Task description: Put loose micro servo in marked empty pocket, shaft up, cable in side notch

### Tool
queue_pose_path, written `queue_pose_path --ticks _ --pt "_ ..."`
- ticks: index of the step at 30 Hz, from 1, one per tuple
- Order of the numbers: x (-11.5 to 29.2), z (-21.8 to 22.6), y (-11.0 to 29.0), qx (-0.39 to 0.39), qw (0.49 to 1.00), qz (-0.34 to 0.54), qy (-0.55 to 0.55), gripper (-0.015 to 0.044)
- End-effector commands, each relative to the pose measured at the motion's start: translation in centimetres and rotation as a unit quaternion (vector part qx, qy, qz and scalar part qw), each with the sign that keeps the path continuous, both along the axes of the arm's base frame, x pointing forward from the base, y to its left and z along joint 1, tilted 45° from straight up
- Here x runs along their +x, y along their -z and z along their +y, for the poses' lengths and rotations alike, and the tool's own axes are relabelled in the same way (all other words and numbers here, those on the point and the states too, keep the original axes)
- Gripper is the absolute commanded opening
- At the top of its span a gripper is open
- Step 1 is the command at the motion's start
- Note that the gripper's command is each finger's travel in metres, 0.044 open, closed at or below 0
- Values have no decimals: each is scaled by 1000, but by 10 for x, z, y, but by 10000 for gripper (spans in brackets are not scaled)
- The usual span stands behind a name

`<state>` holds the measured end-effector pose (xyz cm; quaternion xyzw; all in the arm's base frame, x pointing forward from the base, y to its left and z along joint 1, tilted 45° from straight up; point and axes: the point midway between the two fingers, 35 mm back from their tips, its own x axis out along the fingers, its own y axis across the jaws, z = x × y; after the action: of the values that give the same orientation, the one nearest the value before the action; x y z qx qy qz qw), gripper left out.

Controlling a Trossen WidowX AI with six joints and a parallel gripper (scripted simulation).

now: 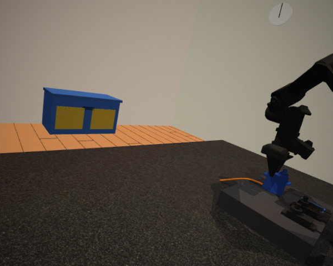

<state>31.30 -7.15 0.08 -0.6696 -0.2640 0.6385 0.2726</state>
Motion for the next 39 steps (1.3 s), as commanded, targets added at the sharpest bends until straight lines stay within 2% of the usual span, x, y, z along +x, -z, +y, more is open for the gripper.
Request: queue_pose_path --ticks 1,5,13,24,39 --pt "0 -10 -9 -2 1000 -4 1 0" --pt "-4 -18 -21 -2 1000 -4 1 0" --pt "-6 -17 -22 -2 1000 -3 1 0" --pt "-30 -12 -25 -2 1000 -3 1 0" --pt "-33 -55 17 -4 1000 -3 1 0"
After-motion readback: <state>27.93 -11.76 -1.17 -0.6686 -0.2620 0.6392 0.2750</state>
